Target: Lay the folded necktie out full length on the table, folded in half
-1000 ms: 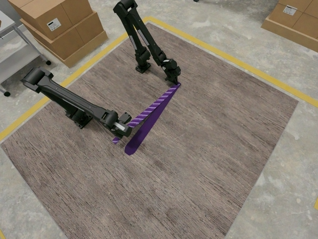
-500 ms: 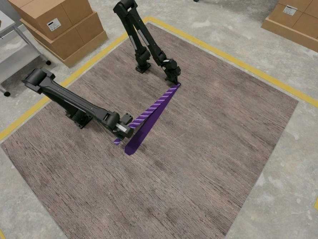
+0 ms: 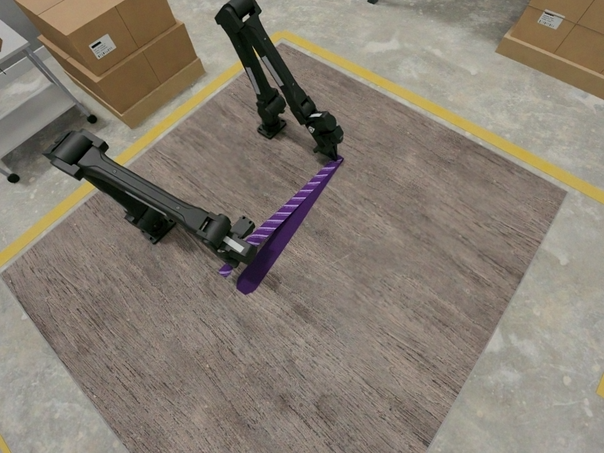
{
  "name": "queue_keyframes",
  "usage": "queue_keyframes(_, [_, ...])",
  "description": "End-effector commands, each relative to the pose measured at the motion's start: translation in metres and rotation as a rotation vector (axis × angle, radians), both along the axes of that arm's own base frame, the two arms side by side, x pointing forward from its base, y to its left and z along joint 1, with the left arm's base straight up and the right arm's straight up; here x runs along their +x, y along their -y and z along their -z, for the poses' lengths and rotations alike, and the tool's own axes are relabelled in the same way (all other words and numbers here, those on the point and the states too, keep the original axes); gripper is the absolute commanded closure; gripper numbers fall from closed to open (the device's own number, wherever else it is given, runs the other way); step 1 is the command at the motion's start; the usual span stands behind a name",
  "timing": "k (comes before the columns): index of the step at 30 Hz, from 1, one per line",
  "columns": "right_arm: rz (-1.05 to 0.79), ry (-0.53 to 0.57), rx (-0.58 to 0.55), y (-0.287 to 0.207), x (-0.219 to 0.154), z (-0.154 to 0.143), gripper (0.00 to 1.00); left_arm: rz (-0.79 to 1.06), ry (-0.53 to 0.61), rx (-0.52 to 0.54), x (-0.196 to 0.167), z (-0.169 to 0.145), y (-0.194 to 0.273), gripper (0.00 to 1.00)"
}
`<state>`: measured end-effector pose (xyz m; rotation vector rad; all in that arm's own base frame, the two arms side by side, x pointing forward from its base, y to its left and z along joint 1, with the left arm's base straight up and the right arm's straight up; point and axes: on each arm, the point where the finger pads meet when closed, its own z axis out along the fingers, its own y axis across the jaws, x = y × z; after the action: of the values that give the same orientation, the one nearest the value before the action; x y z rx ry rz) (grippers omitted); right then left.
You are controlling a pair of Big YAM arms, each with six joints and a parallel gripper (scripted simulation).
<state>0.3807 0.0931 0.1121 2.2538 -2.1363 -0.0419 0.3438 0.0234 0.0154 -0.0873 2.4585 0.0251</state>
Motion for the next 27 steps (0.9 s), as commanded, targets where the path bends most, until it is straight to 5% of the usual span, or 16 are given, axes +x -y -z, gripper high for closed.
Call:
queue_keyframes(1, [-0.005,0.044,0.008,0.002,0.026,-0.017,0.96,0.001,0.016,0.005,0.007,-0.003,0.0,0.96])
queue_keyframes(27, [-0.037,0.044,0.008,0.0,0.045,-0.017,0.96,0.001,0.016,0.005,0.007,-0.003,0.0,0.96])
